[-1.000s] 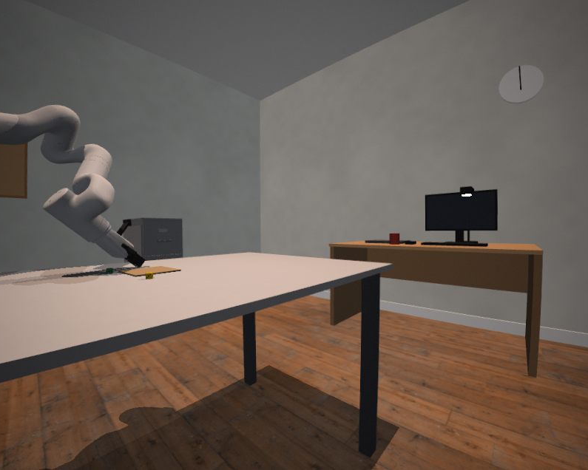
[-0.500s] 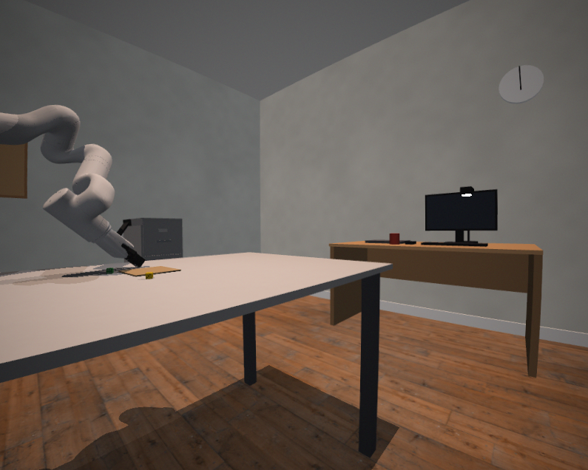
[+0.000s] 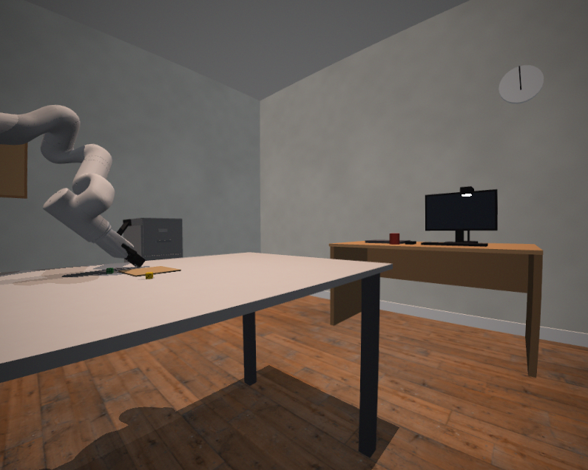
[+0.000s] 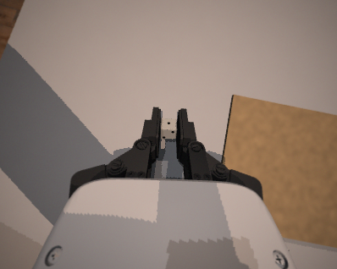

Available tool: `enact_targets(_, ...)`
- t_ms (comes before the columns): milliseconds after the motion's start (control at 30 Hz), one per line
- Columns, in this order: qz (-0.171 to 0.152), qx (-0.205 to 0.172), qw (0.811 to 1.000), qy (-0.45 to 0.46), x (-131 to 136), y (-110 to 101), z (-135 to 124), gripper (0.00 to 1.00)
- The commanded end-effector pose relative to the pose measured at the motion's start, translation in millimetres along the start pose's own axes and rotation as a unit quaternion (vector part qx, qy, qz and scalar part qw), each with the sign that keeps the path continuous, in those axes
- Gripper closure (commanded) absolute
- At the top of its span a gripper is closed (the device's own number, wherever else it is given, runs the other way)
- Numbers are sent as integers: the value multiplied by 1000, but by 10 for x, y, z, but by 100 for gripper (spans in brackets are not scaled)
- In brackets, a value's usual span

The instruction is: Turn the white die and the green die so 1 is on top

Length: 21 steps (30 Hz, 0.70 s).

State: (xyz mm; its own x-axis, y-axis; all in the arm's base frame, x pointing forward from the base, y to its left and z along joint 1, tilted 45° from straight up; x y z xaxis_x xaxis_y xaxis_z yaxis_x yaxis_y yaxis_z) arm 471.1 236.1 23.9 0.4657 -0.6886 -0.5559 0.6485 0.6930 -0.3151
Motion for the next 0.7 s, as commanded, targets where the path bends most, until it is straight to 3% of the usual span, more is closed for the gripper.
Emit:
enact_targets(0, 0, 1, 1000, 0, 2, 0, 6, 77)
enact_targets(200, 0, 1, 1000, 0, 2, 0, 6, 69)
enact_targets(667, 0, 1, 1000, 0, 2, 0, 6, 69)
Point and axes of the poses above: the point where the finger pads meet when closed, its own y axis out along the fingers, its own x axis across the jaws, z = x × y, the point moved 7 cm from there along -y, back along the fingers, and after that the axes turned 10 degrees about -y, right-handed, at the moved point
